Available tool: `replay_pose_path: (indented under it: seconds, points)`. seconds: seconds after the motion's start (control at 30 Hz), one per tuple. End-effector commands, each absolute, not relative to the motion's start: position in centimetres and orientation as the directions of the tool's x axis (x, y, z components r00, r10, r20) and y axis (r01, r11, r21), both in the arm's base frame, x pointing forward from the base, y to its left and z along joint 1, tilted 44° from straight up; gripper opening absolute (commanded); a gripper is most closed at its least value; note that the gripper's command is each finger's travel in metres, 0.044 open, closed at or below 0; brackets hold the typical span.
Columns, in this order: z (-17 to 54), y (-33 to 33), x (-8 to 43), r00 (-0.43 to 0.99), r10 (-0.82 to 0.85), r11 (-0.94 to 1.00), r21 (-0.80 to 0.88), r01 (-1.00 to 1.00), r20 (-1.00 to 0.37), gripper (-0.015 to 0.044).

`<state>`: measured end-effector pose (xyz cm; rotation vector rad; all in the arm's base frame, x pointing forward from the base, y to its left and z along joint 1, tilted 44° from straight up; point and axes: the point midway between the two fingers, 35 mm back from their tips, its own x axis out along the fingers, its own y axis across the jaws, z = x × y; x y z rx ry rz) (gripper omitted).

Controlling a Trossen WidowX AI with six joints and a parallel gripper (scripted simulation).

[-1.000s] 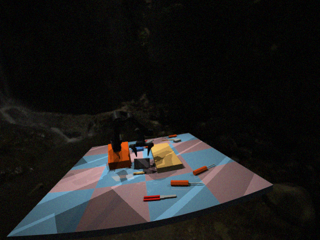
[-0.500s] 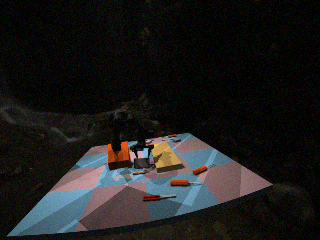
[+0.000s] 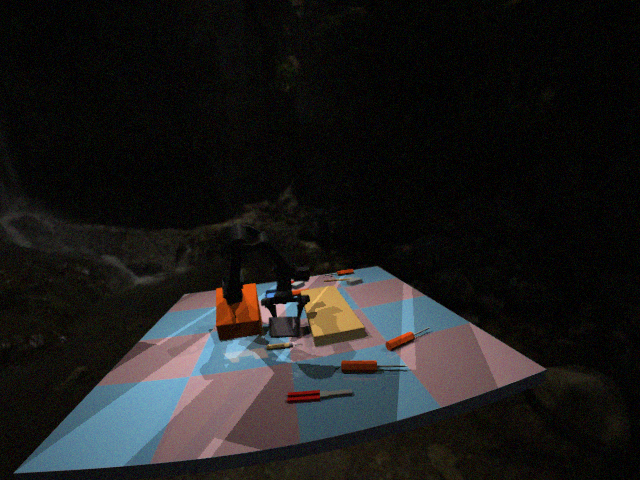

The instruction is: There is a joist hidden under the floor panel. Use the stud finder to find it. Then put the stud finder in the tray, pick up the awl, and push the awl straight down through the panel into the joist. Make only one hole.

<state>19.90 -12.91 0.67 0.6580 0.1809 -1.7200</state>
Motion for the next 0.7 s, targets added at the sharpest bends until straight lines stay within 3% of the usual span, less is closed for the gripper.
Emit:
replay_pose_path:
  seconds: [0.0,0.6,0.67]
  points:
    - [0.09,-13.54,19.38,-0.128,-0.852,-0.266,0.210,0.941,-0.508,0.0440]
    - [-0.04,-13.70,19.35,-0.128,-0.852,-0.266,0.210,0.941,-0.507,0.0340]
    - [0.00,-13.66,19.36,-0.128,-0.852,-0.266,0.210,0.941,-0.507,0.0288]
